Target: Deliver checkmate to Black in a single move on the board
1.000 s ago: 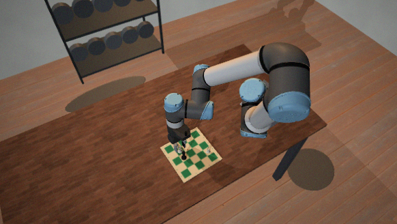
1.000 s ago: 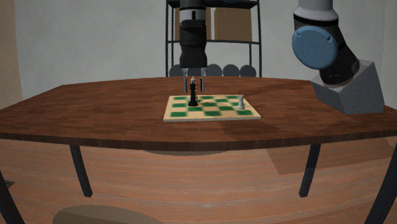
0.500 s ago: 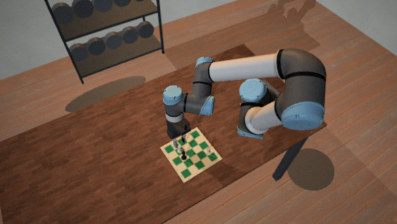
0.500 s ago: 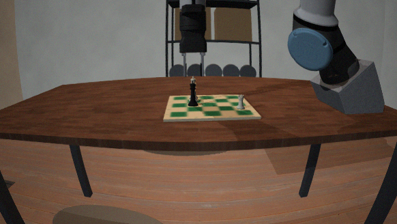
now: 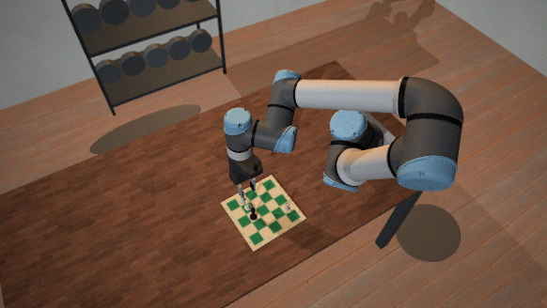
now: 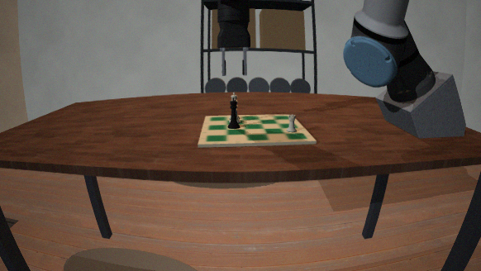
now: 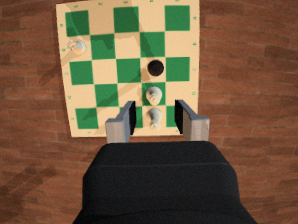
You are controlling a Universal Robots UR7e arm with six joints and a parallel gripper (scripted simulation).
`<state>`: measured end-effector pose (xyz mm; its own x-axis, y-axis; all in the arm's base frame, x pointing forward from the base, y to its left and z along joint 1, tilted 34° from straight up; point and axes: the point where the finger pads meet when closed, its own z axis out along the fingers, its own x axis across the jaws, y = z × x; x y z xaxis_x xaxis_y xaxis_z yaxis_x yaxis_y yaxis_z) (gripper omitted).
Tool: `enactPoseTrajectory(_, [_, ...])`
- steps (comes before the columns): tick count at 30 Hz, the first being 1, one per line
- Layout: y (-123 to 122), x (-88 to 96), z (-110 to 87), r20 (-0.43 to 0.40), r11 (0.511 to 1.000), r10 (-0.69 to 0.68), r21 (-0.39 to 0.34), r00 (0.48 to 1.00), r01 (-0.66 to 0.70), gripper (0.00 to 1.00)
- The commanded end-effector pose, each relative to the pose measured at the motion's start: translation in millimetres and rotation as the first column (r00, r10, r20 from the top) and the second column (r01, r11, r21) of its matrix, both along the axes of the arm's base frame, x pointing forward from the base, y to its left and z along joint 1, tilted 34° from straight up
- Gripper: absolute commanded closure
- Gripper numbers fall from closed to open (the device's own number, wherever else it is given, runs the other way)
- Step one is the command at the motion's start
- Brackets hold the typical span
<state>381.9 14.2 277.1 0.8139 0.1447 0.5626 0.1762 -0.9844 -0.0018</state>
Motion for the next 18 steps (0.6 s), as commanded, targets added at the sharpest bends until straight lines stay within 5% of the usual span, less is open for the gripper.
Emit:
enactPoseTrajectory(1, [-0.2, -1.8, 2.8, 0.000, 1.000, 0.000, 0.000, 1.000, 0.000, 0.21])
enactPoseTrajectory(2, [-0.2, -1.8, 2.8, 0.000, 1.000, 0.000, 0.000, 1.000, 0.000, 0.00])
enactPoseTrajectory(18, [-0.2, -1.8, 2.8, 0.000, 1.000, 0.000, 0.000, 1.000, 0.000, 0.00])
